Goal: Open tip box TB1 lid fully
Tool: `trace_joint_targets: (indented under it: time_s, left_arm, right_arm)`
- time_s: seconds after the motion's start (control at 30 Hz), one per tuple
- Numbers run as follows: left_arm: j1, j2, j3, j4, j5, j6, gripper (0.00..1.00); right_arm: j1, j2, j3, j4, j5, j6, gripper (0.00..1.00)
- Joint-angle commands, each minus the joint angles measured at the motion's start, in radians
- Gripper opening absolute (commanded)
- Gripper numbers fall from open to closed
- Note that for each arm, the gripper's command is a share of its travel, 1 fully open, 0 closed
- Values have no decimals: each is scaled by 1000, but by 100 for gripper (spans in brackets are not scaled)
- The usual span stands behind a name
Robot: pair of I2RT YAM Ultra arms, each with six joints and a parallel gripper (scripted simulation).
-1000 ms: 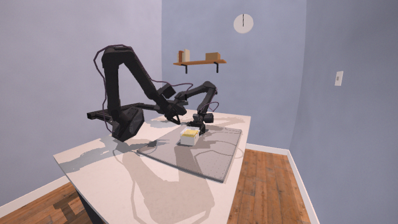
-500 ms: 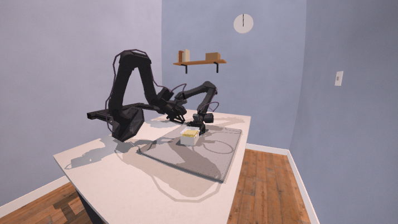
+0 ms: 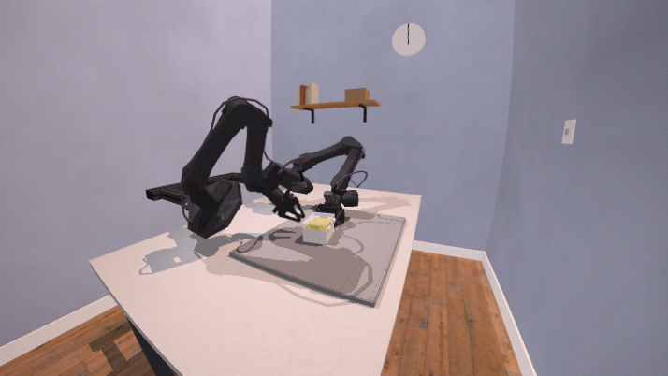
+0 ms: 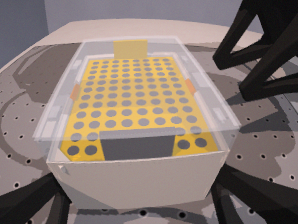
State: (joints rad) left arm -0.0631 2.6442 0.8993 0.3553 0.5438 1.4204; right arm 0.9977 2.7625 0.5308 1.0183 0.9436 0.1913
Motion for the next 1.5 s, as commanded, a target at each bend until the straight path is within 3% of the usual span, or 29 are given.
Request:
trace_joint_targets:
  time_s: [0.0,1.33,1.37,1.47]
  left_arm:
    - [-17,-14,6,4,17,8,83]
    - [-17,-9,6,2,17,3,83]
    - [-17,-9,6,2,17,3,83]
    - [-17,-9,6,2,17,3,83]
  right_arm:
    - [13,23,-12,93,35,6,43]
    - [-99,96,48,261,-36,-176,43]
    - [-99,96,48,261,-36,-176,34]
    - [-99,96,48,262,-36,-176,33]
